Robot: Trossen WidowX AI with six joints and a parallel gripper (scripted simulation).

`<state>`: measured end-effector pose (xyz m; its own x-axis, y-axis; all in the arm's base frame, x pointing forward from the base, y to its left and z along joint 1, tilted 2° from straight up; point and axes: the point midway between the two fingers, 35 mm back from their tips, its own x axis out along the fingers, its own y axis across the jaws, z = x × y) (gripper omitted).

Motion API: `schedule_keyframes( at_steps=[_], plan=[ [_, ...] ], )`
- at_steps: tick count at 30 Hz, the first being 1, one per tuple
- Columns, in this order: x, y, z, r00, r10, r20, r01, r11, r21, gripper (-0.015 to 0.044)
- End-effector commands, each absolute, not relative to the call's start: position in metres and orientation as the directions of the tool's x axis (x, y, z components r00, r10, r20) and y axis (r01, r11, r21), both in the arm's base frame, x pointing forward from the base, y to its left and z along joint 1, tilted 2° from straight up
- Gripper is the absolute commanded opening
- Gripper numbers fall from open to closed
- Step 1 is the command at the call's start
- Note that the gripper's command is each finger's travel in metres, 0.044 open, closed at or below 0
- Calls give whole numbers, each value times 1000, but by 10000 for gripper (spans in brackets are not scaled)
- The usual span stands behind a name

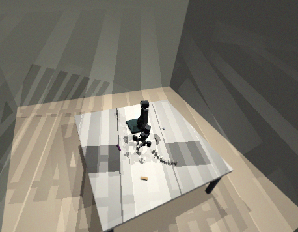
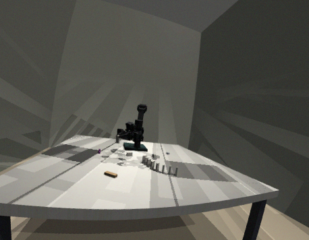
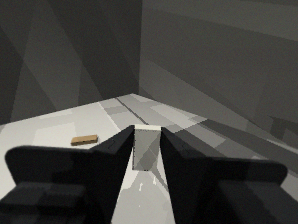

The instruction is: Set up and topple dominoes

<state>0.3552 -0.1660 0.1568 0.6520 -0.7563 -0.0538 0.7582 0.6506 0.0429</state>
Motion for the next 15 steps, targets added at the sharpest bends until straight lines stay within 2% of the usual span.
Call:
schedule_keyframes(
  at_steps=[1,15],
  plan=[
    [353,-166,157,648,-760,-51,762,646,39,107],
    [358,-167,142,646,-762,-56,764,644,47,107]
  ],
)
